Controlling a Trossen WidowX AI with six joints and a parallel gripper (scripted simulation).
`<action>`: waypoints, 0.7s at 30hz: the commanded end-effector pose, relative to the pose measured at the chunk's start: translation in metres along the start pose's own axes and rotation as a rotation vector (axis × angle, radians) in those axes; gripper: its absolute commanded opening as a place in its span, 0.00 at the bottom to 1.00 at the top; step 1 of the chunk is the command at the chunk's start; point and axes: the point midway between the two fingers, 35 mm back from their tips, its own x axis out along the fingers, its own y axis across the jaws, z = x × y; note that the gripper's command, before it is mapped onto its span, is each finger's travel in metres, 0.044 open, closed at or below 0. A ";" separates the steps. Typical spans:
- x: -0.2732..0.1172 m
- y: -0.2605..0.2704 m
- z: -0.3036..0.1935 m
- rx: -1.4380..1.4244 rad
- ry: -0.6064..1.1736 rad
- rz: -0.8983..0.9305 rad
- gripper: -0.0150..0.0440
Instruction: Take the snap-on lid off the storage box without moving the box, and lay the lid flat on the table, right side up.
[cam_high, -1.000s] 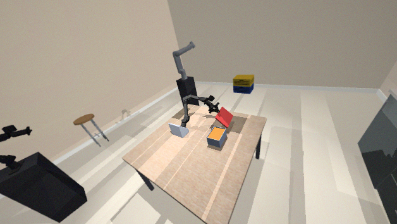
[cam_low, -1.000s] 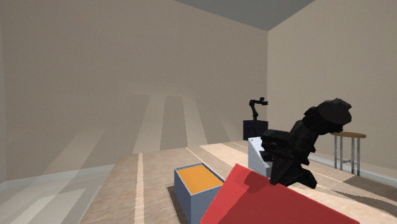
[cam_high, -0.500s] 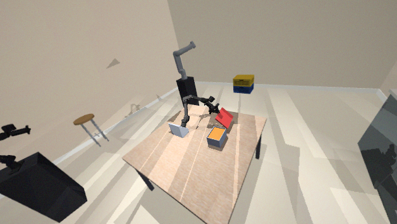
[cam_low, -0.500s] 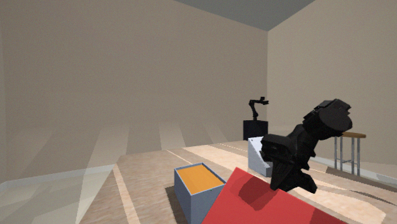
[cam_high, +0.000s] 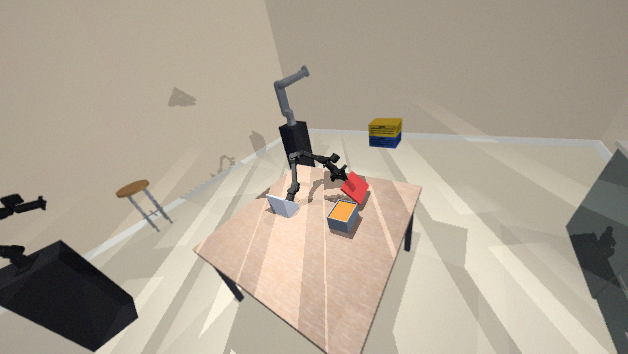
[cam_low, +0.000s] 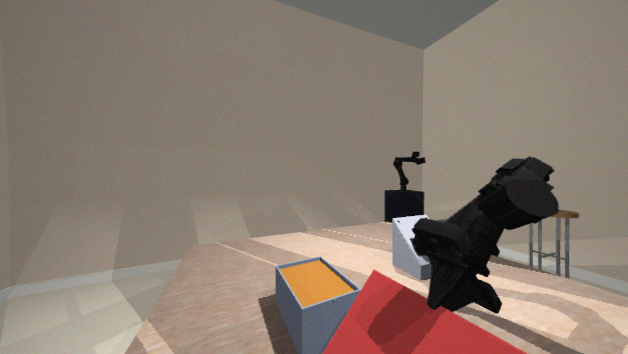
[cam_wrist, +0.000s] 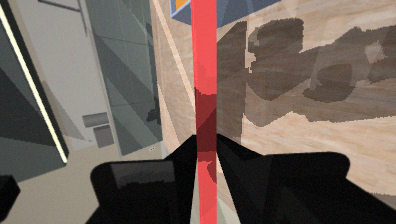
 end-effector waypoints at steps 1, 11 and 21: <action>0.002 0.001 0.001 0.006 -0.007 0.018 0.25; 0.007 -0.005 0.001 0.006 -0.007 0.018 0.25; 0.012 -0.011 0.001 0.007 -0.006 0.018 0.25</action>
